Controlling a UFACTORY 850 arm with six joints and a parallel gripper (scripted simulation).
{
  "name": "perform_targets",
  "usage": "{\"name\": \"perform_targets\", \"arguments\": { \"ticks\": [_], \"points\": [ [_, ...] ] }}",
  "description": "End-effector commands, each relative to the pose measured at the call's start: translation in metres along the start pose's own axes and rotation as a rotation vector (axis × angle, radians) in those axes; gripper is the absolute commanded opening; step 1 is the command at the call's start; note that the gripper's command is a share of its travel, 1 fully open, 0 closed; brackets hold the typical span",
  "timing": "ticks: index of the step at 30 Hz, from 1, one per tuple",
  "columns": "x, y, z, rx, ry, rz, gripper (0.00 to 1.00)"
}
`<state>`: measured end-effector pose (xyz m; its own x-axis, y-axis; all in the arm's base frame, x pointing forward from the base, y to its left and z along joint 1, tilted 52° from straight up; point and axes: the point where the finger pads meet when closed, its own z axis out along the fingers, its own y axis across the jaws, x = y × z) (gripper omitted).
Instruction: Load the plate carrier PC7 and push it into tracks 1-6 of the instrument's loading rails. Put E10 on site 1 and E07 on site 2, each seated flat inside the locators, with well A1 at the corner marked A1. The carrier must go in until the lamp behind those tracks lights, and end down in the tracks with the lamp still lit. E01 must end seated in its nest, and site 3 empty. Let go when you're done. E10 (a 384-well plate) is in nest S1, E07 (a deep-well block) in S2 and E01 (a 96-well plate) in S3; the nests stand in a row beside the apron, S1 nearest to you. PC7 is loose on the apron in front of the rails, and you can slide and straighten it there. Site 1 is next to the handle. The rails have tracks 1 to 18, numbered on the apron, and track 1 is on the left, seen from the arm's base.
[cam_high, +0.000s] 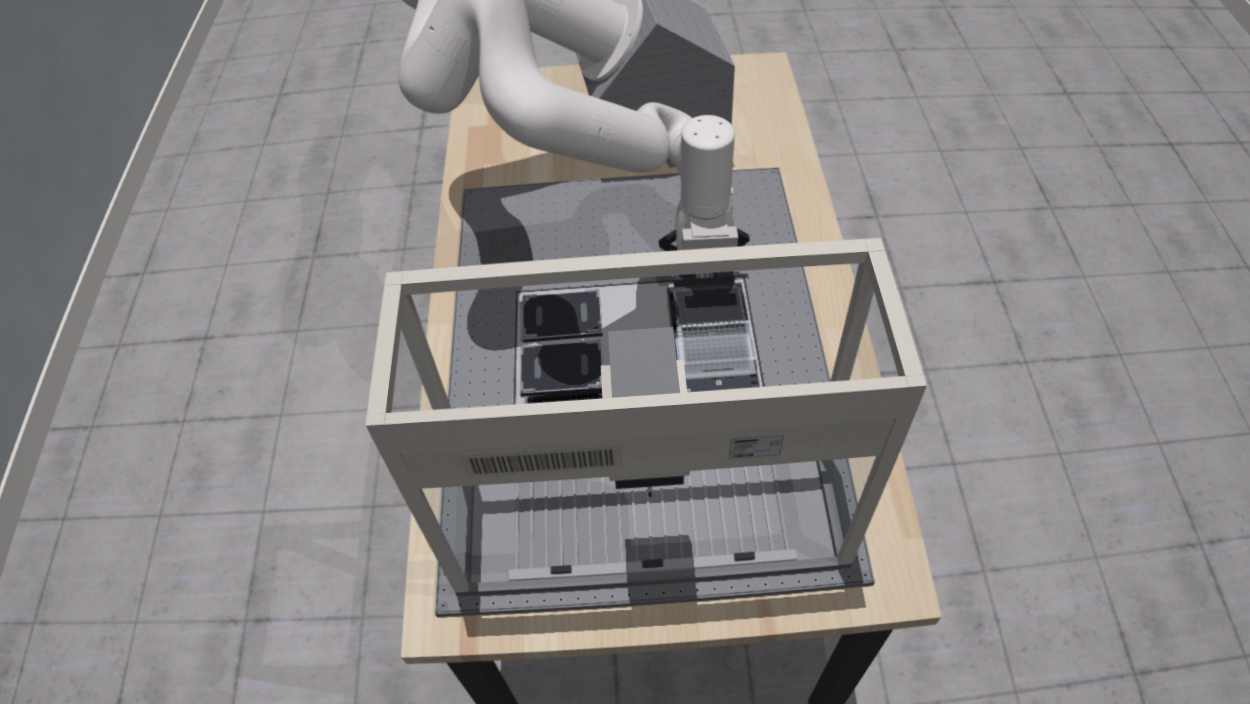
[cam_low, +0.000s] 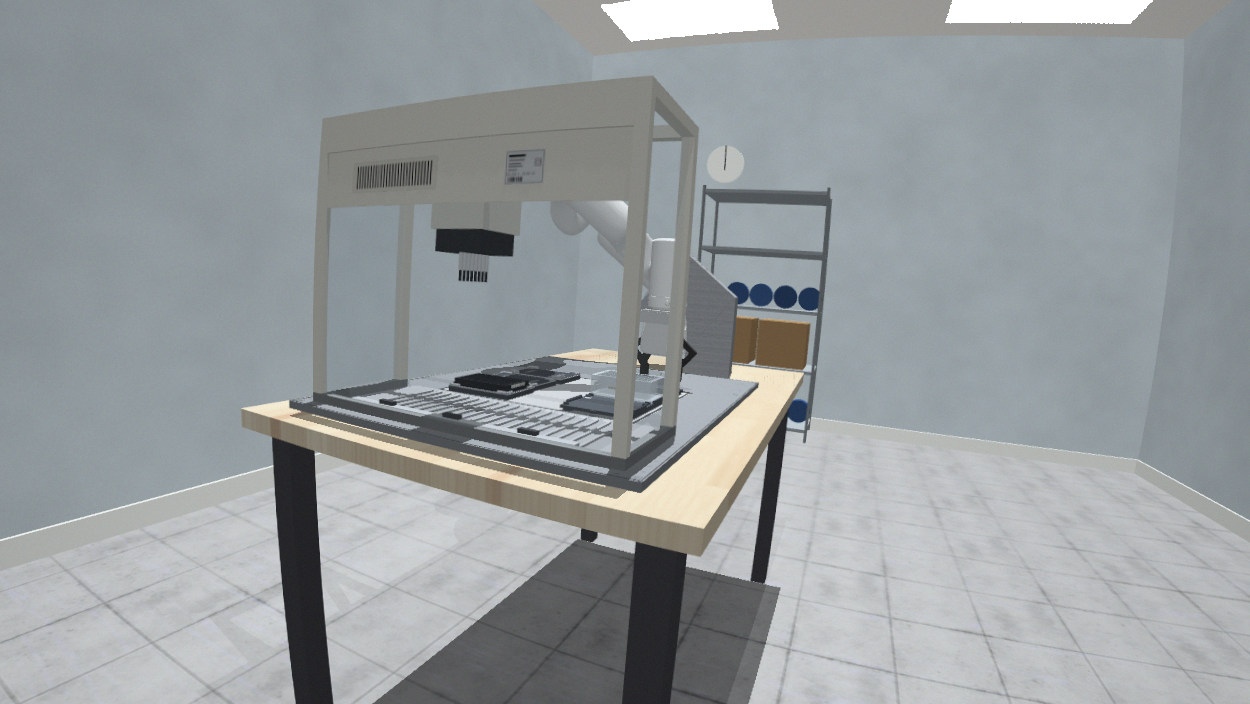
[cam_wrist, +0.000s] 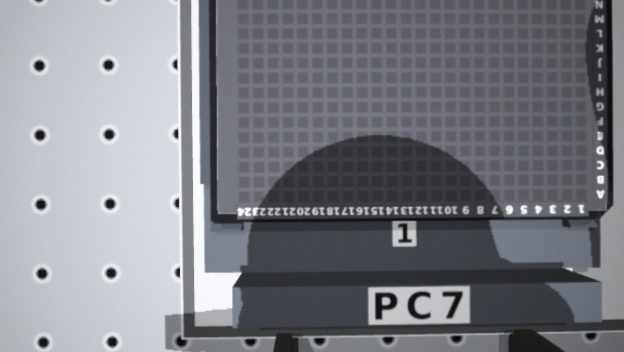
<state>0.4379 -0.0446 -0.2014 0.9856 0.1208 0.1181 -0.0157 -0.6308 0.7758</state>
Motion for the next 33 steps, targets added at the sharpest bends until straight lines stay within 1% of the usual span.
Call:
{"name": "perform_targets", "arguments": {
  "ticks": [1,15,33],
  "points": [
    [0.000,0.000,0.002,0.000,0.001,0.000,0.82],
    [0.000,0.000,0.004,0.000,0.001,0.000,0.82],
    [0.016,0.000,0.004,0.000,0.001,0.000,0.82]
  ]
}}
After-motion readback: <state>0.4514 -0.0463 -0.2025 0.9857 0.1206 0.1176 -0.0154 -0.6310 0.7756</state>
